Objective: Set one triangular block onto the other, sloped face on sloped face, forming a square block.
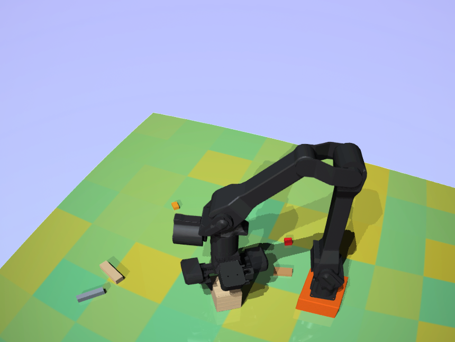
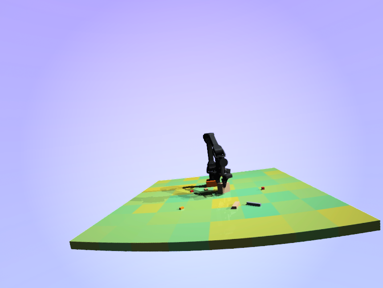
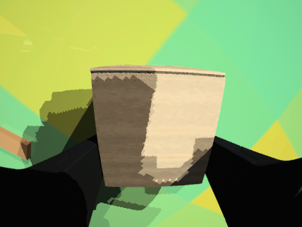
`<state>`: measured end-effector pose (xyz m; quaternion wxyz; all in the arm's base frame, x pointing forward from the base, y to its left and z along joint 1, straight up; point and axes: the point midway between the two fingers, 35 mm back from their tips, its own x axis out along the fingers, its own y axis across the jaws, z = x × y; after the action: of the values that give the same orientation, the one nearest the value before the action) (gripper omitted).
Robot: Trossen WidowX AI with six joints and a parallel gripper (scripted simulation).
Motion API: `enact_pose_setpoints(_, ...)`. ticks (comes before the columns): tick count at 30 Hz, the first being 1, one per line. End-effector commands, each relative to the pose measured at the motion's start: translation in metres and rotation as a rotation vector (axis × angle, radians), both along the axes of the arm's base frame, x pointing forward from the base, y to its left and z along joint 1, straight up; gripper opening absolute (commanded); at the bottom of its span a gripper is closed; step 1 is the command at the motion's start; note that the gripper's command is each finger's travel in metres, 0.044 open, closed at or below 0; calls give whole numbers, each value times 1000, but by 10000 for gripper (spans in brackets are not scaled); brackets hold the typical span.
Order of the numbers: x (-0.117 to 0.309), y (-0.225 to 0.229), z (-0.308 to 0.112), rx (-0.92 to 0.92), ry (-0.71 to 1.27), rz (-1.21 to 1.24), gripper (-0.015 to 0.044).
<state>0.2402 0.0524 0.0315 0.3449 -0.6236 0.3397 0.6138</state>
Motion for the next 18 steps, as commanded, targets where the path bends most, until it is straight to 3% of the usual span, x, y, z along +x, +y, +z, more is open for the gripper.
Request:
enact_pose_setpoints(1,0,0,0,0,0,0,0)
enact_pose_setpoints(14,0,0,-1,-4,3,0,0)
enact_pose_setpoints(18,0,0,0,-1,1,0,105)
